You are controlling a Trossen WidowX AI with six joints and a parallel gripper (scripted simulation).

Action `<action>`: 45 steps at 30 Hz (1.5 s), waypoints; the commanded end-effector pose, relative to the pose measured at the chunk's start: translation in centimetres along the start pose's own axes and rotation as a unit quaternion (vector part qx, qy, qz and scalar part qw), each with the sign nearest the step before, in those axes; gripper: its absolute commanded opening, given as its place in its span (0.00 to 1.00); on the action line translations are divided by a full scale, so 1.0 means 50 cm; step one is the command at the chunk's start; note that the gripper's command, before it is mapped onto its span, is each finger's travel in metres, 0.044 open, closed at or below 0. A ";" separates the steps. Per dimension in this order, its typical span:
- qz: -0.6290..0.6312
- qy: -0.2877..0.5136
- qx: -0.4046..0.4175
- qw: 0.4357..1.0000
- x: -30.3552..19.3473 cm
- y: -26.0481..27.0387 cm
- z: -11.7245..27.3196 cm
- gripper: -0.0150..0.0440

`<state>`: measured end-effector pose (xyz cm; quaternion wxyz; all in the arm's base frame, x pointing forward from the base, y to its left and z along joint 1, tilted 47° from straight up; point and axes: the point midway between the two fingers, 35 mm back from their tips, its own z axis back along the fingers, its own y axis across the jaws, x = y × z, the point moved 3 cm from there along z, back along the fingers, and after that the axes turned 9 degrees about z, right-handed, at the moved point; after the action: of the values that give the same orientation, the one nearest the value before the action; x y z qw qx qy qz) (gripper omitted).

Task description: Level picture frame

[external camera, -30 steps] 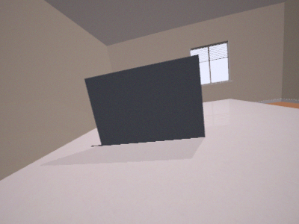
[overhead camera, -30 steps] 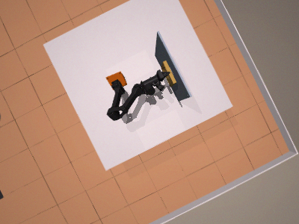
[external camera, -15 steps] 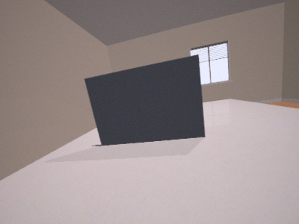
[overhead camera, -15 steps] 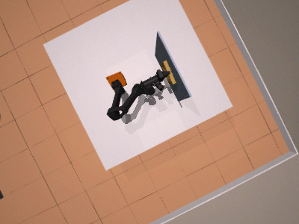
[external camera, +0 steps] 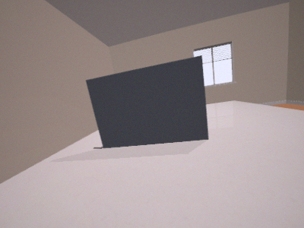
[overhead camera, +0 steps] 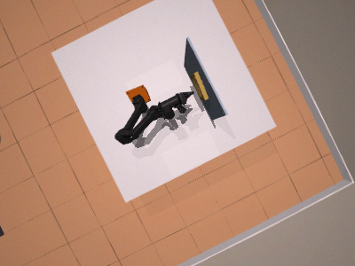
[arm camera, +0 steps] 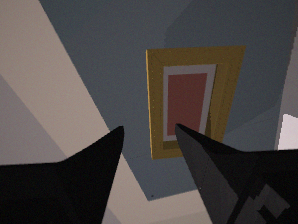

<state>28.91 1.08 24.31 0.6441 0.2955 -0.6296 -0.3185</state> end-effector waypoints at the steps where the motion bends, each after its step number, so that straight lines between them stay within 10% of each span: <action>1: -0.067 0.003 -0.007 0.998 -0.010 -0.020 0.053 0.69; 45: -0.098 0.005 -0.010 0.995 -0.019 0.088 0.111 0.69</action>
<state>23.54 4.75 27.31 0.6172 0.3509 -0.5914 -0.3822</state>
